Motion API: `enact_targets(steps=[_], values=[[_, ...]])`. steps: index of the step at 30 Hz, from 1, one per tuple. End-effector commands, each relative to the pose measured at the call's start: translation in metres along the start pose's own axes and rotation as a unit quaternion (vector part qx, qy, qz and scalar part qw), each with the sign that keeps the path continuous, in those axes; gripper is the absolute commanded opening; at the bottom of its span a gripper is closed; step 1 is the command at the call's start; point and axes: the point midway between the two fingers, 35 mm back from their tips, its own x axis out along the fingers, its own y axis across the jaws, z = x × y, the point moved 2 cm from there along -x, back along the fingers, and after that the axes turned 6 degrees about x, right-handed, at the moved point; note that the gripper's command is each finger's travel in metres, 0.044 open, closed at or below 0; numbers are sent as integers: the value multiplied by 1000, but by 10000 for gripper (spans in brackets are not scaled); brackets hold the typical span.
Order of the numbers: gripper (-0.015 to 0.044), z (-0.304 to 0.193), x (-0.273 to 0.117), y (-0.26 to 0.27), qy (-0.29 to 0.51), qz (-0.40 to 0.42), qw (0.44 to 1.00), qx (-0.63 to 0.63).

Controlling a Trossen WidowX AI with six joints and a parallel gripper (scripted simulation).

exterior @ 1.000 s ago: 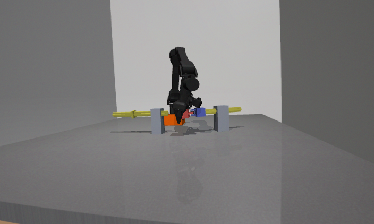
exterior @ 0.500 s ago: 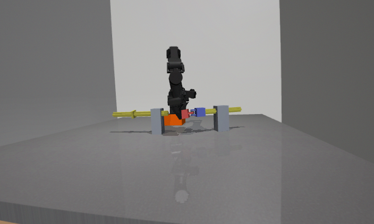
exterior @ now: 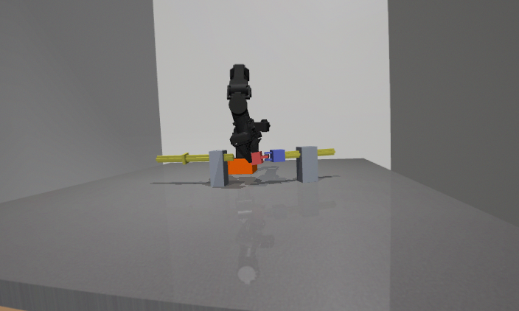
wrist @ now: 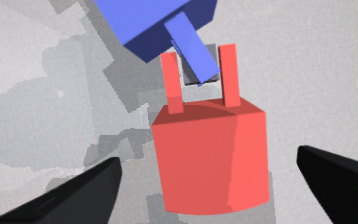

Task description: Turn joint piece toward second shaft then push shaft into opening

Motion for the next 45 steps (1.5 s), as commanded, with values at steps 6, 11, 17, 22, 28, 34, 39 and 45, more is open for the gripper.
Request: enact_targets(steps=[6,11,17,22,28,34,39,45], values=[[440,11,-23,-6,21,-9,991,134],[440,17,-38,-7,34,-16,976,216],[440,24,-55,-7,47,-26,948,315],[440,29,-70,-6,56,-37,917,394],[440,35,-88,-3,64,-53,871,484],[440,40,-106,1,69,-70,816,569],[440,43,-121,5,71,-86,764,636],[440,45,-132,8,71,-98,724,679]])
